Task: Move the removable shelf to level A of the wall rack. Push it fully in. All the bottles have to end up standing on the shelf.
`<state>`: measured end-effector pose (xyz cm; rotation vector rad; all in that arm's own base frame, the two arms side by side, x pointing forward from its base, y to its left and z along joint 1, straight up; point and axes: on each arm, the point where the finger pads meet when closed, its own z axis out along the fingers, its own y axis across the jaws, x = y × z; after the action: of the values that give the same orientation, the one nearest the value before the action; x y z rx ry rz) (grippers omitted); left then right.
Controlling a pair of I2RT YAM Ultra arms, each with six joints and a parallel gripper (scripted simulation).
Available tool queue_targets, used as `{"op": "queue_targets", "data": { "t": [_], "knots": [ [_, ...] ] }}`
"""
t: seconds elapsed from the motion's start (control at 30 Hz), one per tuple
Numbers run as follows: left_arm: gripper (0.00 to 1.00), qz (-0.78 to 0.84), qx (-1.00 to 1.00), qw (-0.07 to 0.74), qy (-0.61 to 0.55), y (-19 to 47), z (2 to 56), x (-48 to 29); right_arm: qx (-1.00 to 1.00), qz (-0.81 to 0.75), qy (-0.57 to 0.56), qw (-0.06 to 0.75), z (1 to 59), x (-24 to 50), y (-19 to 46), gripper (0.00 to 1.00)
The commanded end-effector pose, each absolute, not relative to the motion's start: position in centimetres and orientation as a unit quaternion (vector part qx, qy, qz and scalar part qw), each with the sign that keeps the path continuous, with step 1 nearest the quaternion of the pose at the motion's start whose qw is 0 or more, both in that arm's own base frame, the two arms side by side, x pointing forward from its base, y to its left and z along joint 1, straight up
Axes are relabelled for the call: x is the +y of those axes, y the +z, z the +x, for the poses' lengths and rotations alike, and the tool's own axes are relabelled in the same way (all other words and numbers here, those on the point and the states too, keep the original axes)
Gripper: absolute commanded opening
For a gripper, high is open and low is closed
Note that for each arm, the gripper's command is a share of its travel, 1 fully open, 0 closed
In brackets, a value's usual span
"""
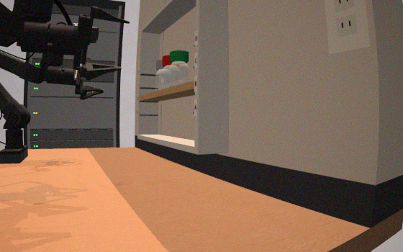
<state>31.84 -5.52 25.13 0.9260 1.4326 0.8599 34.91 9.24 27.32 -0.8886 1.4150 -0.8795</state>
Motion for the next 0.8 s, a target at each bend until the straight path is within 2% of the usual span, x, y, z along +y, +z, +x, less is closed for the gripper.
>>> {"op": "queue_targets", "data": {
  "t": [0.0,0.77],
  "knots": [
    [1.00,0.392,0.590,0.586,0.394,26.4,31.3,-5.5,0.595,-0.387,-0.398,0.581,35.0,9.6,27.2,1.00],
    [1.00,0.453,0.544,0.540,0.455,23.7,30.0,-6.5,0.549,-0.448,-0.460,0.535,34.3,11.4,24.7,1.00]
  ]
}}
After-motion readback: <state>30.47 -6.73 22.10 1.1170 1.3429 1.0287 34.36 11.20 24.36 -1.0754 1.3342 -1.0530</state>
